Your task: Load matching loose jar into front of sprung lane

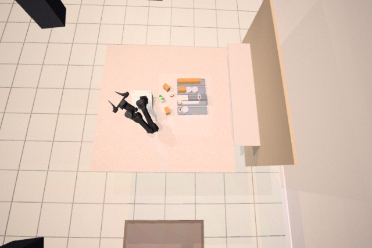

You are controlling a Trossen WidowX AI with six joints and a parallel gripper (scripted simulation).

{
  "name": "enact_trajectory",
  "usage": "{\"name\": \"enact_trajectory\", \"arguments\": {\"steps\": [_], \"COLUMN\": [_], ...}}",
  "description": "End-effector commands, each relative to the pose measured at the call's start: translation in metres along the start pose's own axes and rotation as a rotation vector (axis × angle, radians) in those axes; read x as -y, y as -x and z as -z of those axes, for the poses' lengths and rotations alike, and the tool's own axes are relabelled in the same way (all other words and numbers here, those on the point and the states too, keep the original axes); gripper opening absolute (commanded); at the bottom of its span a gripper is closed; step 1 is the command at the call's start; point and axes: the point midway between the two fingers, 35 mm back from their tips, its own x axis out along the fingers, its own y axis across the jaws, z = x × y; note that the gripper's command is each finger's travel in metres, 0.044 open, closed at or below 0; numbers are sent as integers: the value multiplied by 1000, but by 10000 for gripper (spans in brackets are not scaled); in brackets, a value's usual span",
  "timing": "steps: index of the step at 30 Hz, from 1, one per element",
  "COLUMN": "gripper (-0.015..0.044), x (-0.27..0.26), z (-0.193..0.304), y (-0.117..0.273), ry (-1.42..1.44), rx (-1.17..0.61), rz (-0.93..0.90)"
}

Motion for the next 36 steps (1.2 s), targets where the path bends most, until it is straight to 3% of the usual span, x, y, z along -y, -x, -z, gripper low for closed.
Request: {"name": "enact_trajectory", "arguments": {"steps": [1,8,15,26,31,36], "gripper": [426,440,440,440,440,440], "x": [3,108,220,348,377,385], "z": [-1,-13,-8,43,86,122], "y": [-1,-15,17,136,204,250], "ry": [-8,-330,-686,-1245,-1475,-1618], "rx": [0,15,87,256,312,316], "rz": [12,461,926,1645,1966,2173]}}
